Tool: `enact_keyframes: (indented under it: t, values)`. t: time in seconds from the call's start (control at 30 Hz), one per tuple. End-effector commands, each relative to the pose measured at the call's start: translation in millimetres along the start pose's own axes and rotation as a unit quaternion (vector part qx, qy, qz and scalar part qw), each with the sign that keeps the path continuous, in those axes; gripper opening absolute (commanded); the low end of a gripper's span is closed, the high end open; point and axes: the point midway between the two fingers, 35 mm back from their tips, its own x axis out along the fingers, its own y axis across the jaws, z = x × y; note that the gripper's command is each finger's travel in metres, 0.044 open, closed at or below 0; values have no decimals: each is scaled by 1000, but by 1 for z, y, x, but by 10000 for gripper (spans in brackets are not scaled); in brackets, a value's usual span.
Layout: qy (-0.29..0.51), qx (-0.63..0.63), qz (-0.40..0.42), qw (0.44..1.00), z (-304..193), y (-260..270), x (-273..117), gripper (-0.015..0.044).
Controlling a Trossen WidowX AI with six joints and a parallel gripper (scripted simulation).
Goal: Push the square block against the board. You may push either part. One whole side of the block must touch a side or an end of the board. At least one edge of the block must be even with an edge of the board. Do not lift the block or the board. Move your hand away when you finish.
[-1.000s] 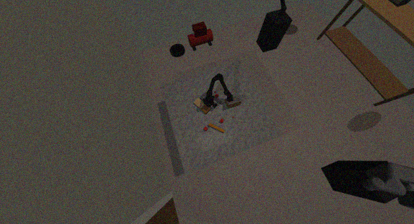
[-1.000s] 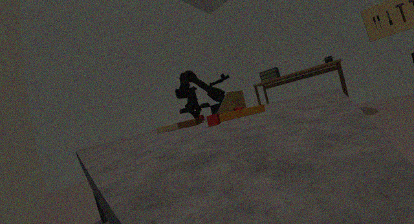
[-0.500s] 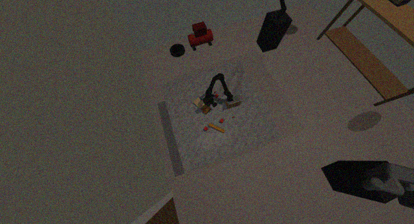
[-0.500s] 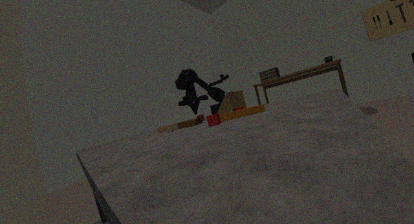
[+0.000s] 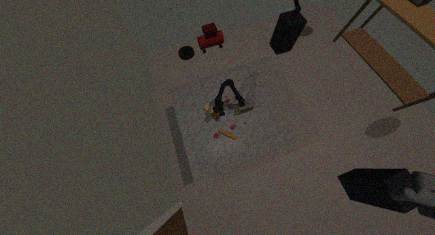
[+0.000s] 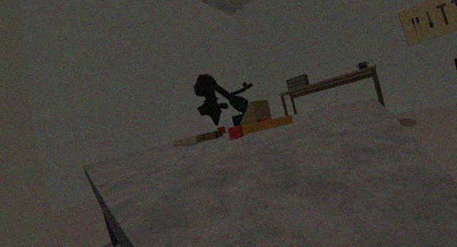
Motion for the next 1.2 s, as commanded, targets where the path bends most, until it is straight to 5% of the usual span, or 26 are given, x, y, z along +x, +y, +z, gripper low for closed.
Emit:
enact_keyframes:
  t: [0.0,0.83,1.07,1.17]
  values:
    - [-2,73,4,997,7,11,-3,0]
    - [2,477,3,879,26,79,-3,0]
    - [2,487,3,874,26,81,-3,0]
    - [2,487,3,874,28,82,25,0]
